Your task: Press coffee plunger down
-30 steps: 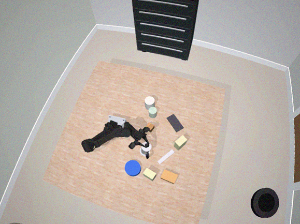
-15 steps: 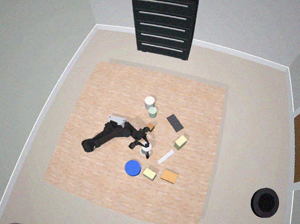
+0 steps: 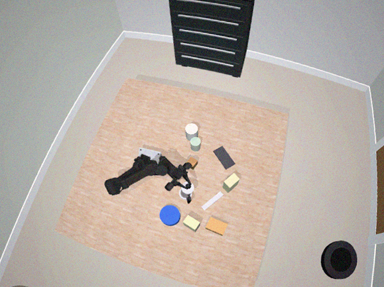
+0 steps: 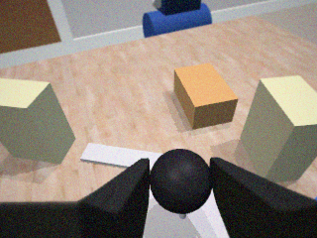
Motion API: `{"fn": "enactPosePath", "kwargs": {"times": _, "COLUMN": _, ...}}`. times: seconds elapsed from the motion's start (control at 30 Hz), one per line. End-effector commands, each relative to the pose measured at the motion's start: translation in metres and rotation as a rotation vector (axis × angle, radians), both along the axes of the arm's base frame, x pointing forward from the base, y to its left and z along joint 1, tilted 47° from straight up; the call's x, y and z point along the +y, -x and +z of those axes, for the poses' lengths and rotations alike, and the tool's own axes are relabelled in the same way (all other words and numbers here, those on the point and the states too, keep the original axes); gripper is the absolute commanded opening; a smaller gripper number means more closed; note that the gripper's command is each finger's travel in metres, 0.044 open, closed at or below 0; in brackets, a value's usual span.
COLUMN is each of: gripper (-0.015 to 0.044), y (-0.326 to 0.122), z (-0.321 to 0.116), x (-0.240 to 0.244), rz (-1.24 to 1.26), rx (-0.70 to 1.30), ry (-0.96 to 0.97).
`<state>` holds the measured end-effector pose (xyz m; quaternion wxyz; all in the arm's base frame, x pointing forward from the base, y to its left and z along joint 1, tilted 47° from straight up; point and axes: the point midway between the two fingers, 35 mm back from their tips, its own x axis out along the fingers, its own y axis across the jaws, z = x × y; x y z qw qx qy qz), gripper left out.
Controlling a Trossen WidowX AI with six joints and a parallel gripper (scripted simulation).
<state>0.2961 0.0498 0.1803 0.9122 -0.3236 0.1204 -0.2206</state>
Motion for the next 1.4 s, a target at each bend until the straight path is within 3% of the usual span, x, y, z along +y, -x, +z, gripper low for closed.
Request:
{"fn": "enactPosePath", "kwargs": {"times": 0.0, "gripper": 0.0121, "y": 0.0, "z": -0.003, "x": -0.003, "rz": -0.015, "rx": 0.014, "ry": 0.015}}
{"fn": "enactPosePath", "kwargs": {"times": 0.7, "gripper": 0.0121, "y": 0.0, "z": -0.001, "x": 0.0, "rz": -0.001, "rx": 0.002, "ry": 0.002}}
{"fn": "enactPosePath", "kwargs": {"times": 1.1, "gripper": 0.0436, "y": 0.0, "z": -0.001, "x": 0.0, "rz": -0.001, "rx": 0.002, "ry": 0.002}}
{"fn": "enactPosePath", "kwargs": {"times": 1.37, "gripper": 0.044, "y": 0.004, "z": 0.008, "x": 0.018, "rz": -0.005, "rx": 0.022, "ry": -0.015}}
